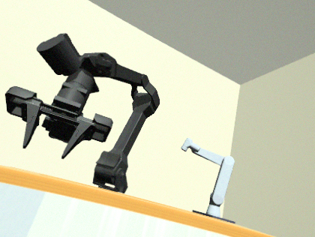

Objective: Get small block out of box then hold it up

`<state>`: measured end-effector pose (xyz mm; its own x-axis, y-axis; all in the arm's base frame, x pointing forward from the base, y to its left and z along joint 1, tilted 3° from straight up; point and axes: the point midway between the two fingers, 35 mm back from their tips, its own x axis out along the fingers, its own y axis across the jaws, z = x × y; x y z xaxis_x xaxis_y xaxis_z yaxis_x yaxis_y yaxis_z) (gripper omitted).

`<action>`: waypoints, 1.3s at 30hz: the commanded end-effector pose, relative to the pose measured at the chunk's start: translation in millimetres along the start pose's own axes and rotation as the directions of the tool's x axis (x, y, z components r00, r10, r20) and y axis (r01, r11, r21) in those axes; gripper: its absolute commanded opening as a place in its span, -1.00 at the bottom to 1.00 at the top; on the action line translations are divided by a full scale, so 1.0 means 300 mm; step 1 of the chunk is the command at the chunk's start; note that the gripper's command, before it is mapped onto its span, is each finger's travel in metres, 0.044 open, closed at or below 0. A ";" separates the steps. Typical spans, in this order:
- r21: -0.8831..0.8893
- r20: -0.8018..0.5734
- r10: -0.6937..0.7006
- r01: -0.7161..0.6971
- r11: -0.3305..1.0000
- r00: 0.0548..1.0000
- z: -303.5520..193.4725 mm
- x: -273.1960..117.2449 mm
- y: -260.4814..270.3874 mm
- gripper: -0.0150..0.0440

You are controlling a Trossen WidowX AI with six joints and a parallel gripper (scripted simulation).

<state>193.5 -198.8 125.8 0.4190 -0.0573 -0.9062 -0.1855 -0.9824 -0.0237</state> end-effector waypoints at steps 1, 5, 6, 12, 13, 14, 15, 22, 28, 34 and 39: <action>0.017 -0.007 0.000 0.000 1.000 1.000 0.008 0.031 0.004 0.47; 0.017 -0.007 0.000 0.000 1.000 1.000 0.092 0.218 0.008 0.47; 0.017 -0.007 0.000 0.001 1.000 1.000 0.114 0.254 0.003 0.47; 0.017 -0.007 -0.001 0.001 1.000 1.000 0.132 0.283 -0.002 0.47; 0.017 -0.007 -0.001 0.001 1.000 1.000 0.133 0.286 -0.001 0.47; 0.017 -0.007 -0.001 0.001 1.000 1.000 0.135 0.290 -0.001 0.47; 0.017 -0.007 -0.001 0.001 1.000 1.000 0.136 0.295 0.000 0.47; 0.017 -0.007 -0.001 0.001 1.000 1.000 0.148 0.332 0.002 0.47; 0.018 -0.007 -0.001 0.001 1.000 1.000 0.159 0.363 0.002 0.47; 0.018 -0.007 -0.001 0.001 1.000 1.000 0.172 0.392 0.002 0.47; 0.018 -0.007 -0.001 0.001 1.000 1.000 0.183 0.416 0.000 0.47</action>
<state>197.7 -197.3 -4.2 0.4291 -0.0604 -0.9012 -0.1945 -0.9805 -0.0269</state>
